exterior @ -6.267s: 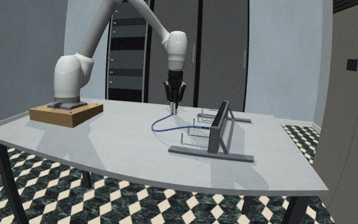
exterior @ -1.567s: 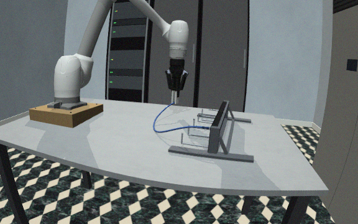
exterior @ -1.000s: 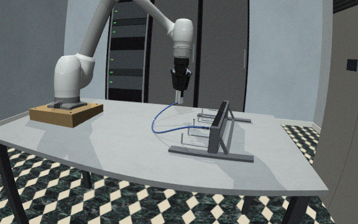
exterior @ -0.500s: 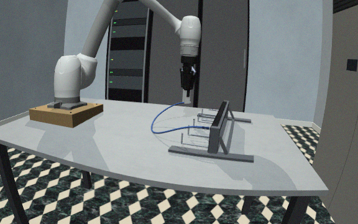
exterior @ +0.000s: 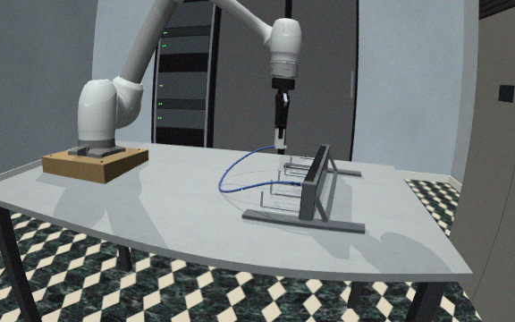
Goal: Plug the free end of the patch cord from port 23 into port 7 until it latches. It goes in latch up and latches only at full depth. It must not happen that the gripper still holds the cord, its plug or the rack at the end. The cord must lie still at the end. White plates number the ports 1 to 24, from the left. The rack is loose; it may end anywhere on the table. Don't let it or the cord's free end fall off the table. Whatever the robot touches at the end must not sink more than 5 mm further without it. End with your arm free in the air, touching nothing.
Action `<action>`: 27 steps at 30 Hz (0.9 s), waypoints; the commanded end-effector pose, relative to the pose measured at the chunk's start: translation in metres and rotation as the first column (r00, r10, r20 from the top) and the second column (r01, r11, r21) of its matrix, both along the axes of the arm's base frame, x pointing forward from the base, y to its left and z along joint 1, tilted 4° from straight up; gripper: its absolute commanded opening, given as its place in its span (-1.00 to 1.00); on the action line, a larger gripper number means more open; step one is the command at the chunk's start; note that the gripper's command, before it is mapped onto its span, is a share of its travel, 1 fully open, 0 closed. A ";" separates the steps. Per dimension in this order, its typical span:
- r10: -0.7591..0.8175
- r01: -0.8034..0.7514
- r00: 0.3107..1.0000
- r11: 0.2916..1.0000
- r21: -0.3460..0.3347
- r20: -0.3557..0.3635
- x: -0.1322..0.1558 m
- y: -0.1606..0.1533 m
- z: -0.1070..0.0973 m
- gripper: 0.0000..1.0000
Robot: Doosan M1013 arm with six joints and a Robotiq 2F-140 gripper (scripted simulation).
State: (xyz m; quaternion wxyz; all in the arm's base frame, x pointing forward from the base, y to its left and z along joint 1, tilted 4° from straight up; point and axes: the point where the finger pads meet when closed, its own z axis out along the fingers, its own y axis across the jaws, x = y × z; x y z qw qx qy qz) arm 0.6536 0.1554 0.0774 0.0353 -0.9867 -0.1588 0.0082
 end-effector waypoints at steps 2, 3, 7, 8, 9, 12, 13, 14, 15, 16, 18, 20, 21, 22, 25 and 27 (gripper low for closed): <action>-0.086 0.086 0.996 0.996 -0.006 -0.008 0.010 -0.008 0.002 -1.00; -0.108 0.108 0.994 0.994 -0.007 -0.010 0.013 -0.010 0.003 -1.00; -0.187 0.187 0.982 0.982 -0.010 -0.016 0.022 -0.018 0.005 -1.00; -0.205 0.205 0.979 0.979 -0.011 -0.017 0.024 -0.019 0.005 -1.00; -0.222 0.222 0.975 0.975 -0.011 -0.018 0.026 -0.021 0.006 -1.00; -0.266 0.266 0.964 0.964 -0.013 -0.021 0.031 -0.026 0.007 -1.00; -0.279 0.279 0.960 0.960 -0.014 -0.022 0.033 -0.027 0.007 -1.00; -0.291 0.291 0.957 0.957 -0.014 -0.023 0.034 -0.028 0.007 -1.00; -0.302 0.301 0.953 0.953 -0.015 -0.024 0.036 -0.029 0.008 -1.00; -0.302 0.301 0.953 0.953 -0.015 -0.024 0.036 -0.029 0.008 -1.00; -0.312 0.312 0.950 0.950 -0.015 -0.025 0.037 -0.030 0.008 -1.00; -0.329 0.329 0.944 0.944 -0.016 -0.026 0.039 -0.032 0.008 -1.00; -0.337 0.336 0.941 0.942 -0.017 -0.026 0.040 -0.033 0.008 -1.00; -0.343 0.343 0.939 0.939 -0.017 -0.027 0.041 -0.033 0.009 -1.00; -0.358 0.358 0.933 0.934 -0.018 -0.028 0.043 -0.035 0.009 -1.00; -0.365 0.364 0.931 0.931 -0.018 -0.028 0.044 -0.036 0.009 -1.00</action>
